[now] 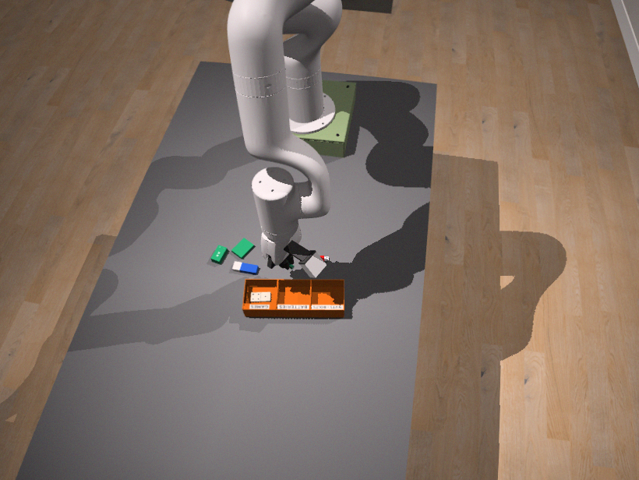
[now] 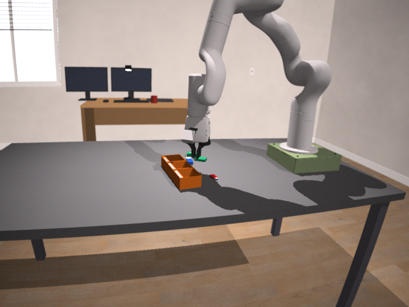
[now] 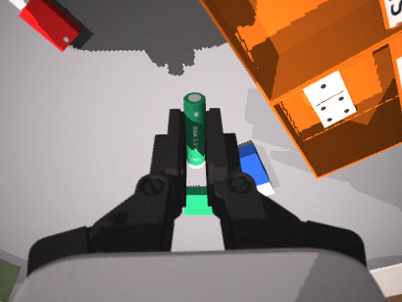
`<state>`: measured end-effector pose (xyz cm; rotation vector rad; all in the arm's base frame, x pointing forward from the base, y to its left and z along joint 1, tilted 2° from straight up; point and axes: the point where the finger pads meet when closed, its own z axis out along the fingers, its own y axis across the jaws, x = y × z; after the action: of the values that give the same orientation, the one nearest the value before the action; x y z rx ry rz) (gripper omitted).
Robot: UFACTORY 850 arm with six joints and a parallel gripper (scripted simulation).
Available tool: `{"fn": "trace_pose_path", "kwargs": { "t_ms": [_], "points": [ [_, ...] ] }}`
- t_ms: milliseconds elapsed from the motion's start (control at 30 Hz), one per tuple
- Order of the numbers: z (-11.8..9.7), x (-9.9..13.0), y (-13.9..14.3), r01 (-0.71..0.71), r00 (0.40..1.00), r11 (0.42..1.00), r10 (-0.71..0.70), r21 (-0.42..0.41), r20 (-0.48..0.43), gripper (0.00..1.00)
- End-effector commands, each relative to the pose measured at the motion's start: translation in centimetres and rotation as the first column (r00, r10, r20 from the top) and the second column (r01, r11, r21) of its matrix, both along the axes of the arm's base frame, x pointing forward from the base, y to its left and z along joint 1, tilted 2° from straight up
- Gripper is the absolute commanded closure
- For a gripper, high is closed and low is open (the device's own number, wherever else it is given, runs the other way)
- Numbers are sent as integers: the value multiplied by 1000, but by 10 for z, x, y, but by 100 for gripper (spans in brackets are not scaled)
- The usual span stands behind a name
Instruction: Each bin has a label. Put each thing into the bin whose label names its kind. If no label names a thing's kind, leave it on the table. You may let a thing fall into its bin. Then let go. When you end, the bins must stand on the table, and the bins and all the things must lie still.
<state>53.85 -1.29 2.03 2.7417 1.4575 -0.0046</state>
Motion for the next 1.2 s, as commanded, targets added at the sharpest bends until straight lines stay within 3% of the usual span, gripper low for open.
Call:
{"fn": "trace_pose_path", "kwargs": {
  "t_ms": [0, 100, 167, 233, 600, 733, 833, 1167],
  "points": [
    [7, 1, 0, 0, 1000, 1000, 0, 0, 2, 100],
    [7, 1, 0, 0, 1000, 1000, 0, 0, 2, 100],
    [7, 12, 4, -100, 995, 995, 100, -2, -1, 100],
    [7, 12, 4, -100, 995, 995, 100, -2, -1, 100],
    [8, 73, 24, -463, 886, 886, 463, -17, -13, 100],
    [8, 77, 26, -565, 825, 825, 565, -9, -19, 100],
    [8, 77, 26, -585, 811, 811, 585, -3, -20, 100],
    [8, 72, 24, -585, 811, 811, 585, -4, -21, 100]
  ]
}}
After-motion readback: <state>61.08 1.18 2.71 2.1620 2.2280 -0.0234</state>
